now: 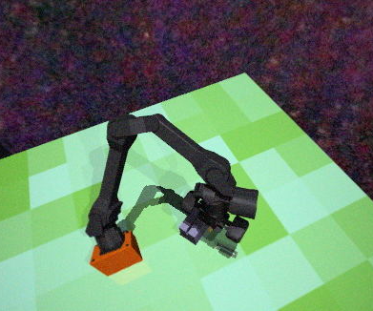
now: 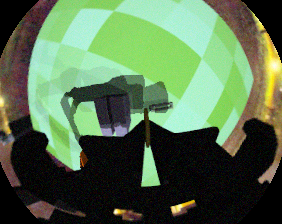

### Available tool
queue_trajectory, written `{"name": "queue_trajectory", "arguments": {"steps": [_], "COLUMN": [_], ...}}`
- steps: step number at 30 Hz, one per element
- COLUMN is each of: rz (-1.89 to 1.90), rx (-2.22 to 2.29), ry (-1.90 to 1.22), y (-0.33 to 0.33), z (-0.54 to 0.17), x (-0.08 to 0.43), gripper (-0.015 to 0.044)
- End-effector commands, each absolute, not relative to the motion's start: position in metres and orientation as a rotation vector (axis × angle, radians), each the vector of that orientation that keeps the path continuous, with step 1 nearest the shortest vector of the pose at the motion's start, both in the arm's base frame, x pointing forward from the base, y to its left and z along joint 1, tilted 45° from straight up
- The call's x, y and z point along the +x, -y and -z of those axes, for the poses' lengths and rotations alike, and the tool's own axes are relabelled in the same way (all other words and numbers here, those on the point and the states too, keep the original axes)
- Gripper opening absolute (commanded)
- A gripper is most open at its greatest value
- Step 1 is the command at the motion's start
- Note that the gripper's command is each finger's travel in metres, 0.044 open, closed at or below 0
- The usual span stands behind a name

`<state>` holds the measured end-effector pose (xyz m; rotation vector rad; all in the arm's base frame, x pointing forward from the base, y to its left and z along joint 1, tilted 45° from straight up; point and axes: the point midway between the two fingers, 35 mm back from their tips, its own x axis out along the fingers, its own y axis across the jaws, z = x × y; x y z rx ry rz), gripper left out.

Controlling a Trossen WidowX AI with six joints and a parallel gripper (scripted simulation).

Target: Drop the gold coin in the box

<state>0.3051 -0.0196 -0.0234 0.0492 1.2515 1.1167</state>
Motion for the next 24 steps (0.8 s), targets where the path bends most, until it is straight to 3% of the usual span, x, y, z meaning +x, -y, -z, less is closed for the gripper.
{"name": "queue_trajectory", "arguments": {"steps": [1, 24], "rz": [-1.116, -1.119], "rx": [0.057, 0.059], "ry": [-1.252, -1.253], "y": [0.012, -0.013], "z": [0.017, -0.008], "x": [0.297, 0.257], "gripper": [0.0, 0.0004]}}
